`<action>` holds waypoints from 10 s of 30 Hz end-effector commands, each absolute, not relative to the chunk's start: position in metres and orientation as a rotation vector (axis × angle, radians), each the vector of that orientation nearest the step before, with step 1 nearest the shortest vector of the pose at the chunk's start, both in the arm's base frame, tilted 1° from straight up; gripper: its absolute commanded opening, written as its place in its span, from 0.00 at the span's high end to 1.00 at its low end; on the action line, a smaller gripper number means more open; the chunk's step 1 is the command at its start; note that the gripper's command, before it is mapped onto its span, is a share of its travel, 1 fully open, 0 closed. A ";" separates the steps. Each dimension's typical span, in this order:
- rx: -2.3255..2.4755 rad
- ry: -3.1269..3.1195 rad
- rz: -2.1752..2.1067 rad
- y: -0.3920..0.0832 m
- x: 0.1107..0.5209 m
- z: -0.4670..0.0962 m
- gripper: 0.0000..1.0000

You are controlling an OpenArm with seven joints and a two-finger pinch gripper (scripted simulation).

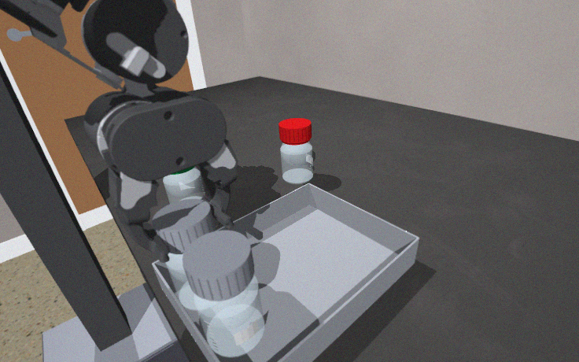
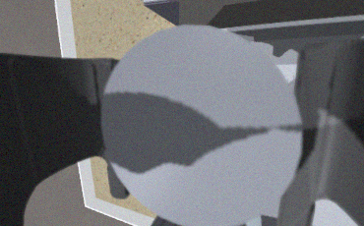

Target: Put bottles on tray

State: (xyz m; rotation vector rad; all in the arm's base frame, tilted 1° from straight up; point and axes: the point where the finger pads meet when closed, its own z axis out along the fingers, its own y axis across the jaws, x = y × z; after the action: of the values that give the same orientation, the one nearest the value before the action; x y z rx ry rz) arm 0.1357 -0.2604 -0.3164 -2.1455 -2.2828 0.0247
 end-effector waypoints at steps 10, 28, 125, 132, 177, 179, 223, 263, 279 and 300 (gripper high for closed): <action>-2.148 -2.286 0.021 -0.261 0.137 -0.316 1.00; -2.148 -2.286 0.021 -0.261 0.137 -0.316 1.00; -2.121 -2.255 -0.050 -0.260 0.137 -0.316 1.00; -2.120 -2.258 -0.046 -0.260 0.137 -0.316 1.00; -2.122 -2.257 -0.048 -0.260 0.137 -0.319 1.00; -2.121 -2.255 -0.046 -0.260 0.137 -0.319 0.48; -2.121 -2.256 -0.046 -0.260 0.137 -0.319 0.48; -2.121 -2.259 -0.047 -0.260 0.137 -0.303 0.48; -2.121 -2.254 -0.045 -0.260 0.137 -0.293 0.48; -2.124 -2.258 -0.047 -0.260 0.138 -0.236 0.48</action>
State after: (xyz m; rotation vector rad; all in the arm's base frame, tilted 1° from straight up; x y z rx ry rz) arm 0.1389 -0.2609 -0.2378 -2.1317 -2.2623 -0.0502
